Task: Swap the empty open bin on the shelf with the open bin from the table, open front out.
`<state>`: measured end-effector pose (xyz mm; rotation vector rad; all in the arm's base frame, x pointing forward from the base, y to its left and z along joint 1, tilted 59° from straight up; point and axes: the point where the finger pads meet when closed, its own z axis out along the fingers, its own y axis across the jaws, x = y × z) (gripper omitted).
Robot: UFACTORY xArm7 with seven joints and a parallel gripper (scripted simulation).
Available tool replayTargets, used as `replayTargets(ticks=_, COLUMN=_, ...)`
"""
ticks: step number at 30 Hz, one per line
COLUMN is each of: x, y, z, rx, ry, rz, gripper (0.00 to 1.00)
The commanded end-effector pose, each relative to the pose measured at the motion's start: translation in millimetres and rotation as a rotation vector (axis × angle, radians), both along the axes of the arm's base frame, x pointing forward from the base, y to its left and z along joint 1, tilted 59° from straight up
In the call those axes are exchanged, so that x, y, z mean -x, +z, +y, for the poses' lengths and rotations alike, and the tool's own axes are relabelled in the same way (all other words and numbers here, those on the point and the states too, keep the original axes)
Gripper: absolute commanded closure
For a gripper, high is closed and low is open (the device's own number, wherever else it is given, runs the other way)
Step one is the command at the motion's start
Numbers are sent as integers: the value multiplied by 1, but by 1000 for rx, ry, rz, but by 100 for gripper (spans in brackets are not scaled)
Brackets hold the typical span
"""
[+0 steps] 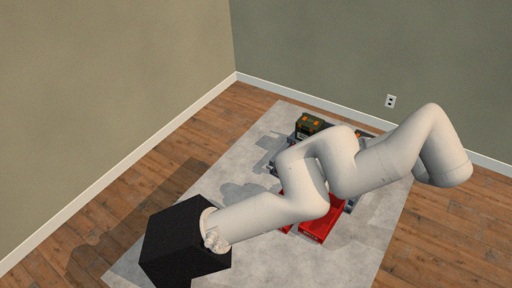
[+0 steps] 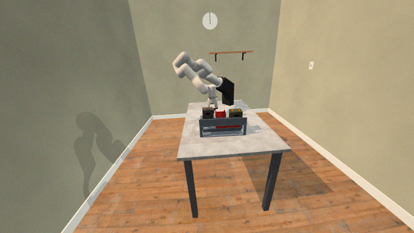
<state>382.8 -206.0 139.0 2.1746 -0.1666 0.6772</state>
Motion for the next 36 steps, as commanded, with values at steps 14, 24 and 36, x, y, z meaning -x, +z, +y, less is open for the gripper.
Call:
replayTargets(ticks=14, x=17, y=22, z=32, rx=0, ry=2, rz=-1, gripper=100)
replayTargets(ticks=24, x=25, y=31, z=47, rx=0, ry=2, rz=-1, gripper=100)
replayTargets(ticks=36, x=30, y=37, z=56, rx=0, ry=2, rz=-1, gripper=100)
